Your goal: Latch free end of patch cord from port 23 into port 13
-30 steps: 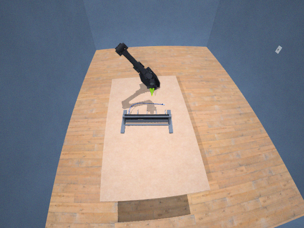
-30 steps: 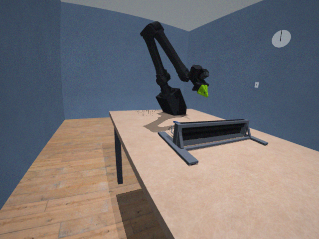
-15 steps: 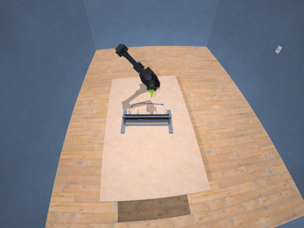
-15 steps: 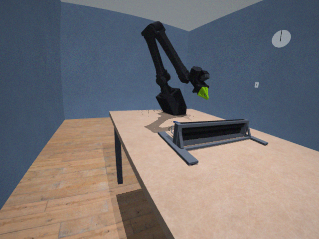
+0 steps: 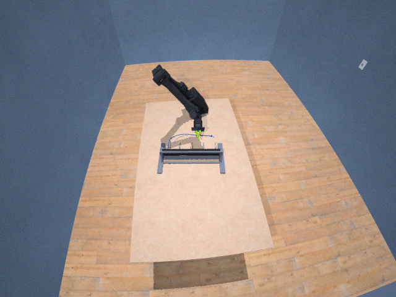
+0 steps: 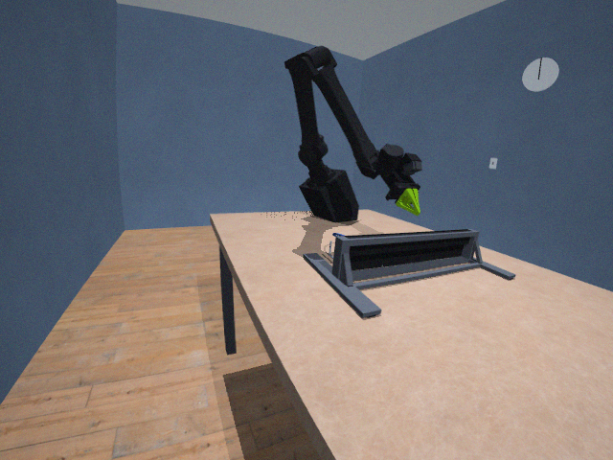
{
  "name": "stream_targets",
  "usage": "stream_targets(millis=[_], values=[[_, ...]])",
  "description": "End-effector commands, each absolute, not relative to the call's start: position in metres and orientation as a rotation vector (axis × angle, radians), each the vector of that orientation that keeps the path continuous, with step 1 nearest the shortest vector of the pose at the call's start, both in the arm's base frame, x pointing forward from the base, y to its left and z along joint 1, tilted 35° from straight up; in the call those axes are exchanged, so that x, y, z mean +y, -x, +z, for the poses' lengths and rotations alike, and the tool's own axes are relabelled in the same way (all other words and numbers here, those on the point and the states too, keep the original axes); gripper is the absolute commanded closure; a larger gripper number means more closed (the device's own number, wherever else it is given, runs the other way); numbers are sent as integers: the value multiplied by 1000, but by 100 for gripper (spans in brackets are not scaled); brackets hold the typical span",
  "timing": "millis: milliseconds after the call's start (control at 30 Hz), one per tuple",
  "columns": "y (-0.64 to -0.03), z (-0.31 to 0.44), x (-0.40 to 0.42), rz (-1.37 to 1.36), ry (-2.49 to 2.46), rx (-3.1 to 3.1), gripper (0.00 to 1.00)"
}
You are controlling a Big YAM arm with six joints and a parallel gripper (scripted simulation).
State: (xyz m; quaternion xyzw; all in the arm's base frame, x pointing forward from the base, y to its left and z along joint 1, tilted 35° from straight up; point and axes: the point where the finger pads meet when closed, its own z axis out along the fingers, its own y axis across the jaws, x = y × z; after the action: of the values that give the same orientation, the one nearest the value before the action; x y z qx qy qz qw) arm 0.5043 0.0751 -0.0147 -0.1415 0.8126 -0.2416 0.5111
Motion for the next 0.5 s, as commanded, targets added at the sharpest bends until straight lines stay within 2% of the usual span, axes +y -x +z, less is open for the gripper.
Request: stream_targets(millis=[0,467], values=[[-528,-14,67,-601,328,1928,100],[-522,-21,65,-602,339,1945,100]])
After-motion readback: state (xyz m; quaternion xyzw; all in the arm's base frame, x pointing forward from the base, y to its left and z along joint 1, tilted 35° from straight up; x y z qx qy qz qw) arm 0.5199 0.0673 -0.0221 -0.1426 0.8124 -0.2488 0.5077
